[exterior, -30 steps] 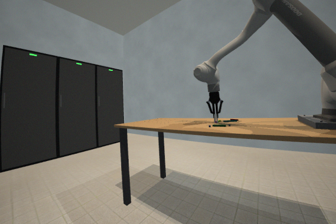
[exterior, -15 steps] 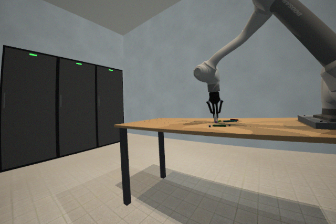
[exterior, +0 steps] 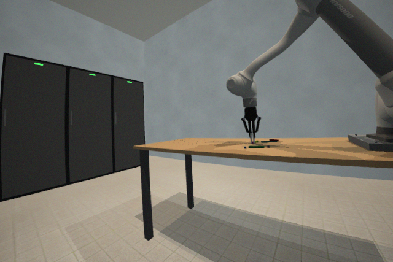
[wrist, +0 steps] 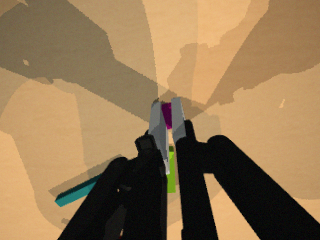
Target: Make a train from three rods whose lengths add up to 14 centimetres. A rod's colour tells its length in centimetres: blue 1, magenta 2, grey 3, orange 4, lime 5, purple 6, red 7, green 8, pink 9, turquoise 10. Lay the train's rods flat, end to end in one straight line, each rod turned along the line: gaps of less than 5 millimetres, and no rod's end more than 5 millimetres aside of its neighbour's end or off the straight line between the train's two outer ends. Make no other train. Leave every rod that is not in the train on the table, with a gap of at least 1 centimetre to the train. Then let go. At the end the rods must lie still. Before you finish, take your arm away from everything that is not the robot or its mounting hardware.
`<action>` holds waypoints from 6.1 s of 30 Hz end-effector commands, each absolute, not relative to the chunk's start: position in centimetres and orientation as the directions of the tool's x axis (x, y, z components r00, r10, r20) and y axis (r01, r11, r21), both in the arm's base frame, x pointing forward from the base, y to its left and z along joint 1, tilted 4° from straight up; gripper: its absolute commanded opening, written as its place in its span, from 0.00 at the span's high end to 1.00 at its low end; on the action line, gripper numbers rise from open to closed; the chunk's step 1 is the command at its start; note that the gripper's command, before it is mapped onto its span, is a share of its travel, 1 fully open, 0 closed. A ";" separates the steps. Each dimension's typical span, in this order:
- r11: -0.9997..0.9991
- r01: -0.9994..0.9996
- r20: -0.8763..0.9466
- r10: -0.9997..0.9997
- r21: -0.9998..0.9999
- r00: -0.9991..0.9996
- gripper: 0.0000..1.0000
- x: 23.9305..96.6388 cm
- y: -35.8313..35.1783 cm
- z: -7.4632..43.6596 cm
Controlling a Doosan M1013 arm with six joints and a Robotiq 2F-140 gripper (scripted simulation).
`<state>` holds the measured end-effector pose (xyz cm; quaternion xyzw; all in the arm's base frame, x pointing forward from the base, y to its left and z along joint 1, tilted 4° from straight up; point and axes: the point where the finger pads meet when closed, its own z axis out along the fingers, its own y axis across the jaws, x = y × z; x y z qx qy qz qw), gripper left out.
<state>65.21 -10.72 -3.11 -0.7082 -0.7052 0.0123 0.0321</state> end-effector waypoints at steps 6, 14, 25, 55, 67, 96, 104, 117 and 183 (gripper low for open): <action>-0.003 0.998 0.028 1.000 -0.063 0.005 0.97 65.4 -10.8 0.0; -0.003 0.998 0.028 1.000 -0.063 0.005 0.97 65.7 -10.9 4.4; -0.003 0.998 0.028 1.000 -0.063 0.005 0.97 65.8 -11.0 6.7; 0.470 0.882 0.054 0.882 -0.042 -0.467 0.97 64.6 -10.7 6.9; 0.825 0.566 0.068 0.565 -0.012 -0.822 0.97 63.3 -10.3 7.1; 0.830 -0.555 0.036 -0.557 0.058 -0.830 0.97 60.2 -9.5 7.5; 0.586 -0.807 0.014 -0.810 0.067 -0.587 0.97 59.3 -9.3 7.6; 0.096 -0.993 -0.022 -0.995 0.065 -0.098 0.97 57.9 -8.9 7.7; -0.753 0.655 -0.029 0.657 -0.063 0.753 0.97 51.5 -7.3 7.9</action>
